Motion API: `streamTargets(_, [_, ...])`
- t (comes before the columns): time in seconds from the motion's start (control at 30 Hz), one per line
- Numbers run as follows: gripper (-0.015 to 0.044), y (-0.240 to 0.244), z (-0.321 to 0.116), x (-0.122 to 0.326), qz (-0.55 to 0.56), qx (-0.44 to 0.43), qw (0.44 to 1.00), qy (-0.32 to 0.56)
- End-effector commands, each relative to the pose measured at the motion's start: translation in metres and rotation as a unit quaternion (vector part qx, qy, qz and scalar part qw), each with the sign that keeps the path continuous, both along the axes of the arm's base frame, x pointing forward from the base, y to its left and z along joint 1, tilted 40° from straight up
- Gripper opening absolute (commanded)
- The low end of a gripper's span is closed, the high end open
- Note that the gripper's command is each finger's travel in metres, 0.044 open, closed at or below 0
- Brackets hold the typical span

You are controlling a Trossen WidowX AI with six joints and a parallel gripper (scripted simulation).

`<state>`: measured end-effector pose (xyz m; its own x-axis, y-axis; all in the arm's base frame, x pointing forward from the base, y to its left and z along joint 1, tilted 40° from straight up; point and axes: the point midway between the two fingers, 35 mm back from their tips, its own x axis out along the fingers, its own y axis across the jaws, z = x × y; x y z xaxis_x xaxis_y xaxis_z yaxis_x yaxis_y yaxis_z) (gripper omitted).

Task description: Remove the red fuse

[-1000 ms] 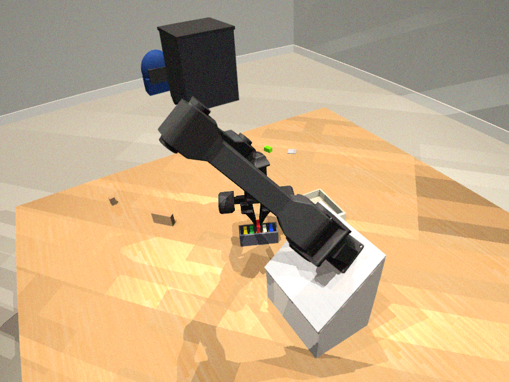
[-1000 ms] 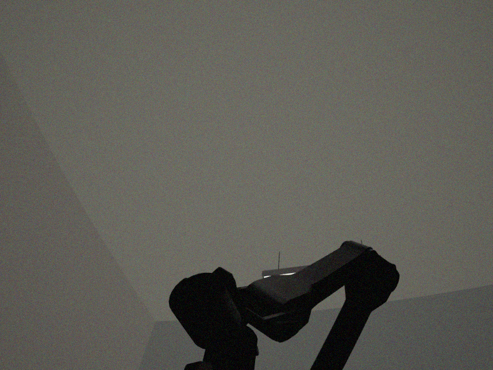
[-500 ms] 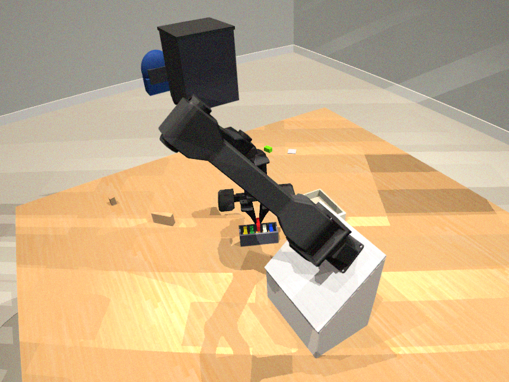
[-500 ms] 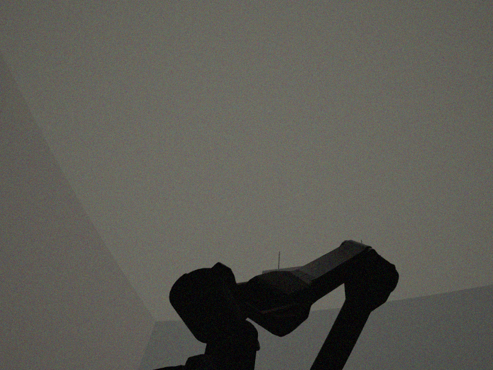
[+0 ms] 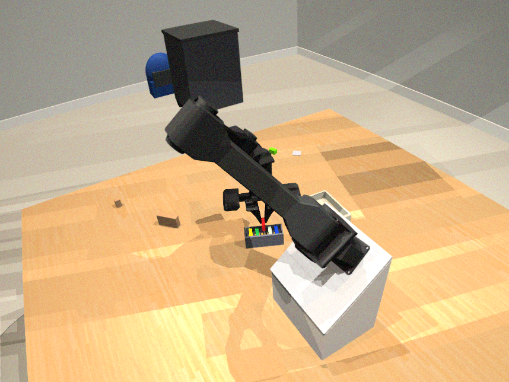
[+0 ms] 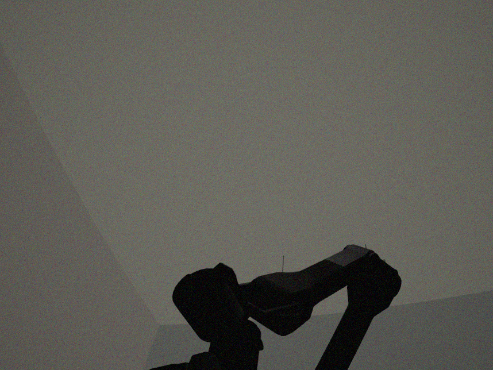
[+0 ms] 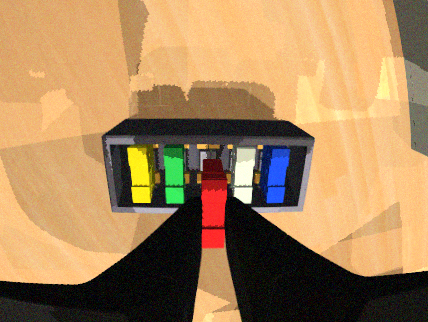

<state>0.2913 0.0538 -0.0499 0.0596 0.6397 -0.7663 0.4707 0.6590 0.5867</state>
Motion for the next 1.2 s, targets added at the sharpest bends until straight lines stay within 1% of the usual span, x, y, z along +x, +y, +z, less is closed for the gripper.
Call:
streamTargets(0.0, [0.0,-0.001,0.002,0.0,0.002,0.0,1.0,-0.001])
streamTargets(0.7, [0.0,-0.018,0.02,-0.001,0.001,0.0,1.0,-0.001])
streamTargets(1.17, [0.0,-0.079,-0.023,0.011,-0.001,-0.012,1.0,-0.001])
